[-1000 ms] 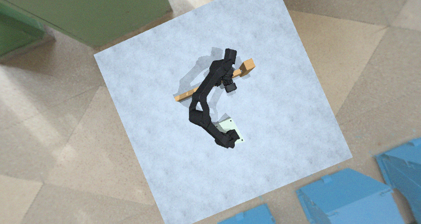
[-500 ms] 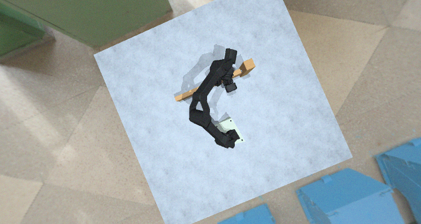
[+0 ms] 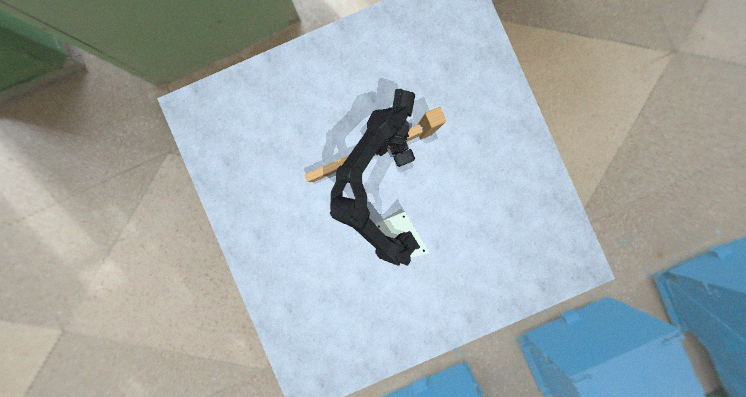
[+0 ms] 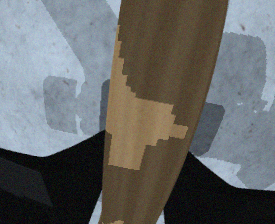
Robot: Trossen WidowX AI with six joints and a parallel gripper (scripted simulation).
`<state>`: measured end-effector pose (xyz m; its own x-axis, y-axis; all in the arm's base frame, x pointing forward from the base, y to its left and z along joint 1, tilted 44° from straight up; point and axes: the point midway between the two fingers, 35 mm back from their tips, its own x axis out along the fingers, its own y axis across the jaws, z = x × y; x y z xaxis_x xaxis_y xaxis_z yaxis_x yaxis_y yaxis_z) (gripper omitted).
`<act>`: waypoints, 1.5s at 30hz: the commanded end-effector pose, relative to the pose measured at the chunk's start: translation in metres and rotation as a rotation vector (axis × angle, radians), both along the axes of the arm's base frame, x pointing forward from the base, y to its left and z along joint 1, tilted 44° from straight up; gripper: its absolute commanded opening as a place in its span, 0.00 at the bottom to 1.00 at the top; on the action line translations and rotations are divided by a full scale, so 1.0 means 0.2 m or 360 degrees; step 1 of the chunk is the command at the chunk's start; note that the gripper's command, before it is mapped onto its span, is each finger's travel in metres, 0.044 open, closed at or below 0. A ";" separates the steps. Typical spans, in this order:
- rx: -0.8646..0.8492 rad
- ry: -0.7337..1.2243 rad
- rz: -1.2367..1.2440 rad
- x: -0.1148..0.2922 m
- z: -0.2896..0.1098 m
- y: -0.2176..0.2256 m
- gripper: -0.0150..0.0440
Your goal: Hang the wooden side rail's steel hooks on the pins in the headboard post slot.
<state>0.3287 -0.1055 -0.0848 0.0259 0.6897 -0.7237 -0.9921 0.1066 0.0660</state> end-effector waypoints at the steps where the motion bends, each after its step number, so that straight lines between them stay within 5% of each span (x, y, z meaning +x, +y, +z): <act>1: -0.0008 -0.0007 -0.0011 0.00 0.00 -0.02 0.25; 45: -0.0007 -0.0007 -0.0011 0.00 -0.03 0.00 0.25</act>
<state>0.3286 -0.1032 -0.0891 0.0311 0.6915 -0.7217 -0.9922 0.1088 0.0616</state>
